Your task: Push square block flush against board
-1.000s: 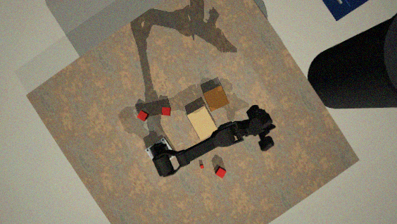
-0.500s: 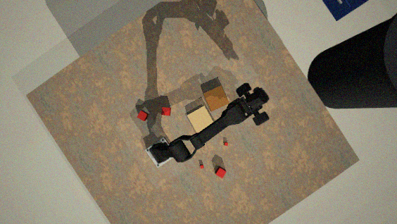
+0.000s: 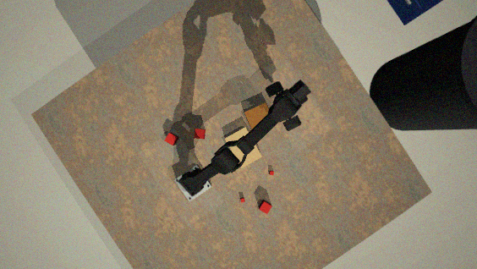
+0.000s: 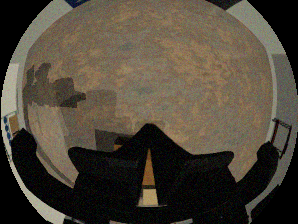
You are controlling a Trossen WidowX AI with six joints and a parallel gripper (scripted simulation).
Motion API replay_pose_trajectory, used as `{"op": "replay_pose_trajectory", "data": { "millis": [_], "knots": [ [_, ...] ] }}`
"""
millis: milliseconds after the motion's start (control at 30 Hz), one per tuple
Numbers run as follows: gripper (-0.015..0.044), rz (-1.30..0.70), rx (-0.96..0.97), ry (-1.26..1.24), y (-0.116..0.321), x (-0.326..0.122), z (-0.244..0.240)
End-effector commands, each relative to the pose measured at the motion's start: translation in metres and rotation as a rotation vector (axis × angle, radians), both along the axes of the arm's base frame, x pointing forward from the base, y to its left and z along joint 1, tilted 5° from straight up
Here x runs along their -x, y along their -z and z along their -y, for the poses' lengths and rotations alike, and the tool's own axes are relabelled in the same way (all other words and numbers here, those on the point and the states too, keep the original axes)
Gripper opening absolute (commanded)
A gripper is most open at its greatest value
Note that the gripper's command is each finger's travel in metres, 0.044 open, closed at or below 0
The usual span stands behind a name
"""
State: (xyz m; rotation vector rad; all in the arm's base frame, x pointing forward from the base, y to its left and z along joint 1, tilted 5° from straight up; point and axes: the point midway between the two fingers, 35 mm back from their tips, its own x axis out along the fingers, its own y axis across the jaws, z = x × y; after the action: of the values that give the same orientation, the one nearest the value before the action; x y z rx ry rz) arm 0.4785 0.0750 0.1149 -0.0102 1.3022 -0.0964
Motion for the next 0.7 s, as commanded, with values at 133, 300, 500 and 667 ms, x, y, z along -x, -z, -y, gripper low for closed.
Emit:
{"op": "replay_pose_trajectory", "data": {
  "millis": [133,300,500,667],
  "knots": [
    [0.0000,-0.172,-0.035,0.058,0.018,0.023,-0.034],
    [0.0000,-0.172,-0.035,0.058,0.027,0.021,-0.034],
    [0.0000,-0.173,-0.034,0.058,0.073,0.017,-0.031],
    [0.0000,-0.173,-0.034,0.058,0.073,0.017,-0.031]
  ]
}}
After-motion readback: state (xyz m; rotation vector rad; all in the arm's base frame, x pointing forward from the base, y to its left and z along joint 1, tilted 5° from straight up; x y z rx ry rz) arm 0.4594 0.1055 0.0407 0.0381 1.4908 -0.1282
